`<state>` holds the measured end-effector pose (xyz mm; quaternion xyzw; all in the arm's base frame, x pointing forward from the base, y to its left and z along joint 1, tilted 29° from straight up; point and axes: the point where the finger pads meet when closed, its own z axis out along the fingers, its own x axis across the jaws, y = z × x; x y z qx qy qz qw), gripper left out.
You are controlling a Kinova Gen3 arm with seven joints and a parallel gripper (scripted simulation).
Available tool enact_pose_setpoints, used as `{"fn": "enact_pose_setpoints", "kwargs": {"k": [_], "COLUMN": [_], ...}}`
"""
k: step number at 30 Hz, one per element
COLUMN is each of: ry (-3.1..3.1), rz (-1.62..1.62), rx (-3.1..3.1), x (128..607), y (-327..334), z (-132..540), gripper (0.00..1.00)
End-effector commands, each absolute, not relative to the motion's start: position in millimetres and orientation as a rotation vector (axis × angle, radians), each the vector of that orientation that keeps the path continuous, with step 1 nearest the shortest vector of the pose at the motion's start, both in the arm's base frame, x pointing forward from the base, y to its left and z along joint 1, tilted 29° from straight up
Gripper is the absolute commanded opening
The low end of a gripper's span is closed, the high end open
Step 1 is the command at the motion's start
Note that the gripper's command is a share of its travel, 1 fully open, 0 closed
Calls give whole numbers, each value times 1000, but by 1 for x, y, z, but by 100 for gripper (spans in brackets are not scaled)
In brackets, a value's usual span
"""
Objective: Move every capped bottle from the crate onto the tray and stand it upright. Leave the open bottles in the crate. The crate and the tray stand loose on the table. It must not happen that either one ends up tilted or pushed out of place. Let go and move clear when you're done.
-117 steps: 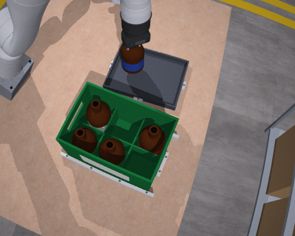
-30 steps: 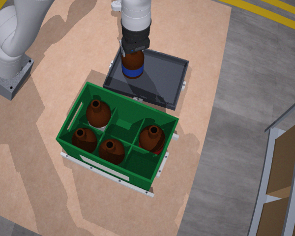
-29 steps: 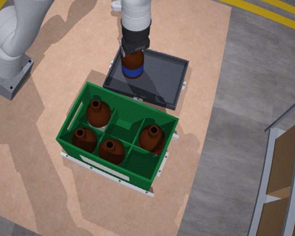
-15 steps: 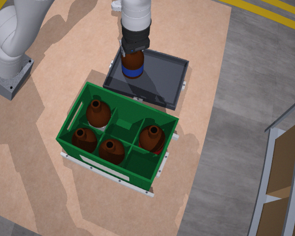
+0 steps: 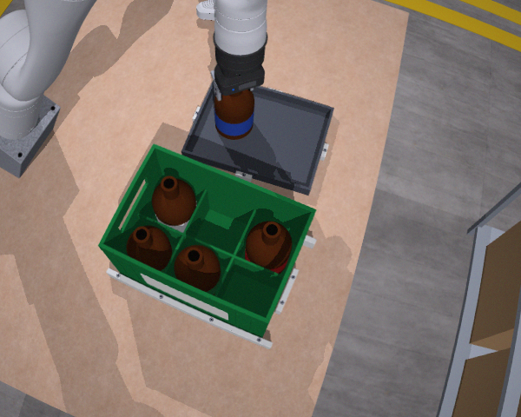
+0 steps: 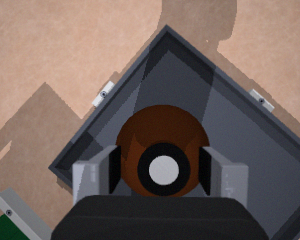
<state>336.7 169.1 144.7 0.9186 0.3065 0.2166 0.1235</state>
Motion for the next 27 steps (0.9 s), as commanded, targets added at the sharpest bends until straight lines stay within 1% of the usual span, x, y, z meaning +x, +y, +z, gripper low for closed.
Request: {"fn": "enact_pose_setpoints", "kwargs": {"k": [1, 27], "ry": [894, 894], "rz": [633, 633], "rx": [2679, 2679], "x": [337, 335], "y": [169, 170], "z": [145, 148], "gripper": [100, 100]}}
